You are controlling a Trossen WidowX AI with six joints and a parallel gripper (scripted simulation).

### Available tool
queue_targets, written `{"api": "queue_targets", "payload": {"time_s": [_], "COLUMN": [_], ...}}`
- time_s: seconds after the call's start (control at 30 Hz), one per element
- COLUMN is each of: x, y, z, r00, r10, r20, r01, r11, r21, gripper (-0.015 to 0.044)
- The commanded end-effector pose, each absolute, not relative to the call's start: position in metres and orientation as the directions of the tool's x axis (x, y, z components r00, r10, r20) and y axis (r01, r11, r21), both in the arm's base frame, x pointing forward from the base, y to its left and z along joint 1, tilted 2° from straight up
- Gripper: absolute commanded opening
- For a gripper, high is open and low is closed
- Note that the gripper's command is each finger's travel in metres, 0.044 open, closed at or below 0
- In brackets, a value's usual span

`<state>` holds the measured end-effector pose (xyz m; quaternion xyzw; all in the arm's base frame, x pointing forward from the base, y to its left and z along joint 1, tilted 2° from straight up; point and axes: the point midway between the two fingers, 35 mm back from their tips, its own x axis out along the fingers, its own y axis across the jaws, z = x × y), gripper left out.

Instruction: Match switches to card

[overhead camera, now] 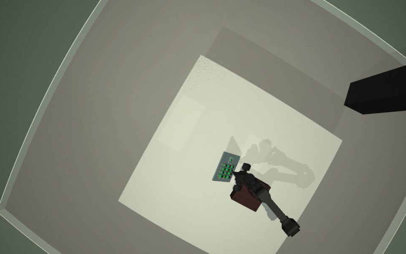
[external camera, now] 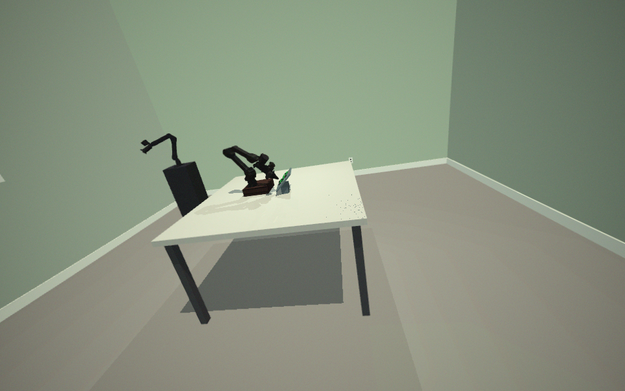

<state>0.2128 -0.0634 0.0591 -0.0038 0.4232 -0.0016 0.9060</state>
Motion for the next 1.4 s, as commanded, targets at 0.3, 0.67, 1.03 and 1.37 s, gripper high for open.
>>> {"api": "queue_targets", "payload": {"time_s": [0.3, 0.67, 1.03, 1.37], "x": [0.2208, 0.2210, 0.2210, 0.2213], "y": [-0.0631, -0.0631, -0.0631, -0.0631], "z": [0.0440, 0.0439, 0.0439, 0.0436], "r00": [0.634, 0.634, 0.634, 0.634], "r10": [-0.005, -0.005, -0.005, -0.005], "r20": [-0.773, -0.773, -0.773, -0.773], "r01": [0.007, 0.007, 0.007, 0.007], "r11": [1.000, 1.000, 1.000, 1.000], "r21": [-0.001, -0.001, -0.001, -0.001], "gripper": [0.0000, 0.0000, 0.0000, 0.0000]}}
